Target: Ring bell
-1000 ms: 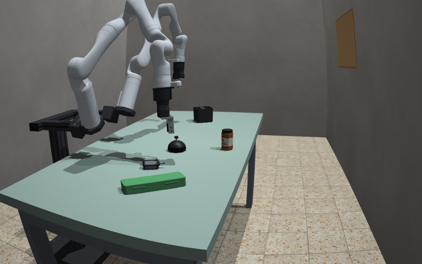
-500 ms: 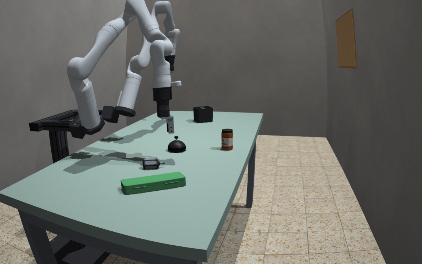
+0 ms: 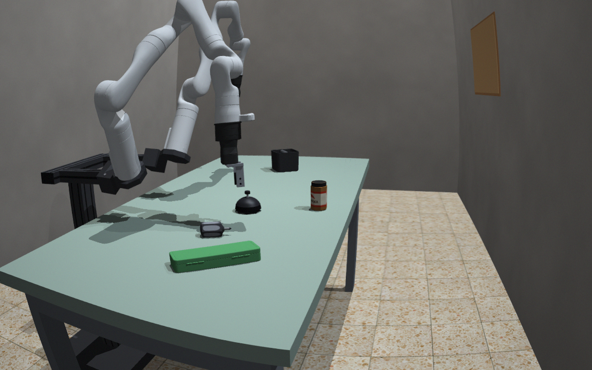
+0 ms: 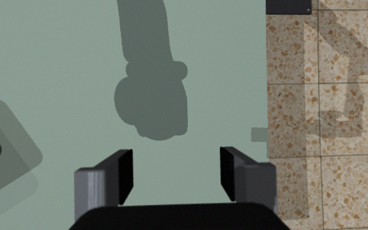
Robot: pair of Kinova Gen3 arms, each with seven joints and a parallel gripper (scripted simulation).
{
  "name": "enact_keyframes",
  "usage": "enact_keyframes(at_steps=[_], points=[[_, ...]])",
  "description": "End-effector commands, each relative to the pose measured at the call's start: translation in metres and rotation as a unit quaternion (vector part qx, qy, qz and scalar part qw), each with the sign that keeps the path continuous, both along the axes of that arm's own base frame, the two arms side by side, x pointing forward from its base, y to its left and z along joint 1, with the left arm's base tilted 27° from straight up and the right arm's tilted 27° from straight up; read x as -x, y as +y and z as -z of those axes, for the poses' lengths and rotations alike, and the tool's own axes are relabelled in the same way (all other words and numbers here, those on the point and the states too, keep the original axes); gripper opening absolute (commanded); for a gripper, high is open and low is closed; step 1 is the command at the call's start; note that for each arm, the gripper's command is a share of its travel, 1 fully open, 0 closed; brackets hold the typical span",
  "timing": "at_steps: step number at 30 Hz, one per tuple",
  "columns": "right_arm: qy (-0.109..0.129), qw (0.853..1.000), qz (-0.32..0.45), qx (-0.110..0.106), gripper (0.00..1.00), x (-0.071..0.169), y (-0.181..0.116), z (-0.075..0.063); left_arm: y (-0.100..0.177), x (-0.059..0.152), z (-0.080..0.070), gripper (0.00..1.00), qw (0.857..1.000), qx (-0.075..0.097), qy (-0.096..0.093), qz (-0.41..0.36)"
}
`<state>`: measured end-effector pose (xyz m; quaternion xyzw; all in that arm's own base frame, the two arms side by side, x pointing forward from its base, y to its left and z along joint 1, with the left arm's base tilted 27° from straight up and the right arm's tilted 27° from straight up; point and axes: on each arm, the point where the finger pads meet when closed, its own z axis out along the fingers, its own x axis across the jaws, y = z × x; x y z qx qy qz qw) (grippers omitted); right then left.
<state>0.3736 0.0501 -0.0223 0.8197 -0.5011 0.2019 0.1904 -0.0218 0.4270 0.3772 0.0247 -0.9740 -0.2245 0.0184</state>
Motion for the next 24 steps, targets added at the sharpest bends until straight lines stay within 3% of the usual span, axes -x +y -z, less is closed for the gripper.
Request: enact_keyframes(at_steps=[1, 6, 18, 24], points=[[-0.002, 1.0, 0.003, -0.003, 1.0, -0.001, 0.005, 0.001, 0.0, 0.0, -0.001, 1.0, 1.0, -0.001, 0.0, 0.0], [-0.007, 1.0, 0.014, -0.009, 1.0, -0.001, 0.017, 0.006, 0.0, 0.0, -0.001, 1.0, 1.0, -0.001, 0.0, 0.0], [-0.033, 0.993, 0.099, -0.049, 1.0, 0.015, 0.116, 0.043, 0.0, 0.0, -0.001, 1.0, 1.0, -0.001, 0.0, 0.0], [-0.035, 0.991, 0.118, -0.053, 1.0, 0.024, 0.137, 0.052, 0.0, 0.0, -0.001, 1.0, 1.0, -0.001, 0.0, 0.0]])
